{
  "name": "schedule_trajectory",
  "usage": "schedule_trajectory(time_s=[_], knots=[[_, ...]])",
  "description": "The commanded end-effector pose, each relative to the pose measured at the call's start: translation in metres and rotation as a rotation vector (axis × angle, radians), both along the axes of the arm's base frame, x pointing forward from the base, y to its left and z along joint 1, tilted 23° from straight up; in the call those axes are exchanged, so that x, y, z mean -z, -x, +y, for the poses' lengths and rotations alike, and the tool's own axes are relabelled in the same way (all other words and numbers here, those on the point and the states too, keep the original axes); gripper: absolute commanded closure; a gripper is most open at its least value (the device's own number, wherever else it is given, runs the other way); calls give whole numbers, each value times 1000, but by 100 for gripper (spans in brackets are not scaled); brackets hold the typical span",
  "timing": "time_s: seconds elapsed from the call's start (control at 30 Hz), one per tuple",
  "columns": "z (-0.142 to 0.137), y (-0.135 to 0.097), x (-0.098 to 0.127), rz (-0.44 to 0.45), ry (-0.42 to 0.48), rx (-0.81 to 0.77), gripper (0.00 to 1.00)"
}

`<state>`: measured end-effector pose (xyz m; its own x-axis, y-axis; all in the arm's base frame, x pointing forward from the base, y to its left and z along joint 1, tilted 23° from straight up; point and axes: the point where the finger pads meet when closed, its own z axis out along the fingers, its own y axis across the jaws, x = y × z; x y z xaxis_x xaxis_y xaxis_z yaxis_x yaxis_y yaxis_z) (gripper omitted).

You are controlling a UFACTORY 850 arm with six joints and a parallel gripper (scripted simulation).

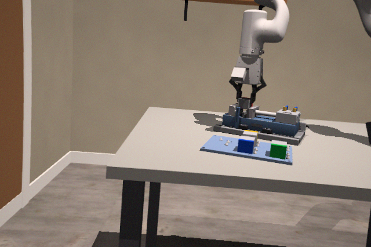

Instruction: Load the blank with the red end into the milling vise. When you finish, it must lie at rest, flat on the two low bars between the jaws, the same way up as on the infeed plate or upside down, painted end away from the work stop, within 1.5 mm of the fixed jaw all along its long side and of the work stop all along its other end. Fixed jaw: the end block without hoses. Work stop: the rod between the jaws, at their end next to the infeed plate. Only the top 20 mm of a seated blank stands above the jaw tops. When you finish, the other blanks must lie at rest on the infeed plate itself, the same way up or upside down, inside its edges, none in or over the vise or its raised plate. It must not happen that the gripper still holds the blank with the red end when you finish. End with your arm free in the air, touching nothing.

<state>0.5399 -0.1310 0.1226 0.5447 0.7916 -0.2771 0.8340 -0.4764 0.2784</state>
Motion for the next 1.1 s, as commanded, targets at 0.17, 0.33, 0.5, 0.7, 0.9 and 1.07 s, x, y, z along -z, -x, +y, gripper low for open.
schedule_trajectory(time_s=[0.17, 0.33, 0.5, 0.7, 0.9, 1.07], knots=[[0, -1, 0, -2, 0, 0, 100], [0, -1, 0, -2, 0, 0, 100], [-1, -1, 1, -2, 0, 0, 100], [-1, -1, 1, -2, 0, 0, 100], [-1, -1, 2, -2, 0, 0, 100], [-1, -1, 3, -2, 0, 0, 100]])
